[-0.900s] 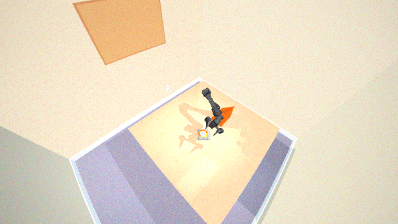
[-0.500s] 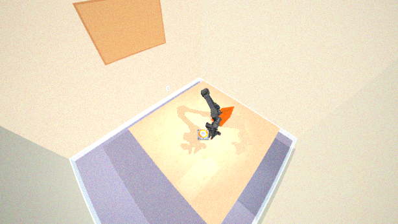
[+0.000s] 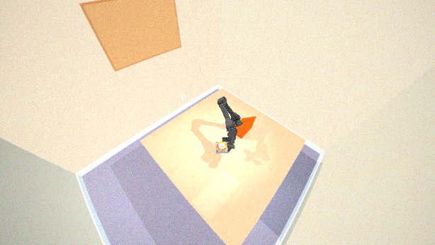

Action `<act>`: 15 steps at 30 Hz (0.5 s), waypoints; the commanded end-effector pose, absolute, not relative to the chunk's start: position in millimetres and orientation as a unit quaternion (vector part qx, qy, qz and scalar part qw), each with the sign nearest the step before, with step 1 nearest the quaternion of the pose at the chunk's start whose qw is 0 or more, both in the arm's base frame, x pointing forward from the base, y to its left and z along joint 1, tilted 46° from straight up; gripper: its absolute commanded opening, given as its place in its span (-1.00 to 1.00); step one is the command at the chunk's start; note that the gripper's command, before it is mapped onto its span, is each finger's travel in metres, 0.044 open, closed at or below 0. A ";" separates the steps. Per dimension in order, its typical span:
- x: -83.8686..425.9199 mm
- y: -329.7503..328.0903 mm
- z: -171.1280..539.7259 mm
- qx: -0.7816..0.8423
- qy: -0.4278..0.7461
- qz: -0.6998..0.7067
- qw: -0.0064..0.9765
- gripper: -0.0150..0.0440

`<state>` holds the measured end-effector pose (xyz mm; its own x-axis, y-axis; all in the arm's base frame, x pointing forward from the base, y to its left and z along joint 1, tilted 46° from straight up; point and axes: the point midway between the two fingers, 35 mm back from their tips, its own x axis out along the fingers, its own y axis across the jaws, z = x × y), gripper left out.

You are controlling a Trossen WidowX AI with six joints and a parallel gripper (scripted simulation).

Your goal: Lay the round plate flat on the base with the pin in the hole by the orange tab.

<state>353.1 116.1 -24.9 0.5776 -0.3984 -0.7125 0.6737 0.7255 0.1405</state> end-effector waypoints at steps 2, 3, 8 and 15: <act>298.0 46.0 -19.0 -0.066 0.518 -0.337 0.783 -0.49; 292.1 40.4 -17.1 -0.087 0.534 -0.336 0.771 -0.49; 262.8 15.5 -4.3 -0.186 0.611 -0.323 0.698 -0.49; 245.8 4.1 4.4 -0.237 0.655 -0.308 0.648 -0.49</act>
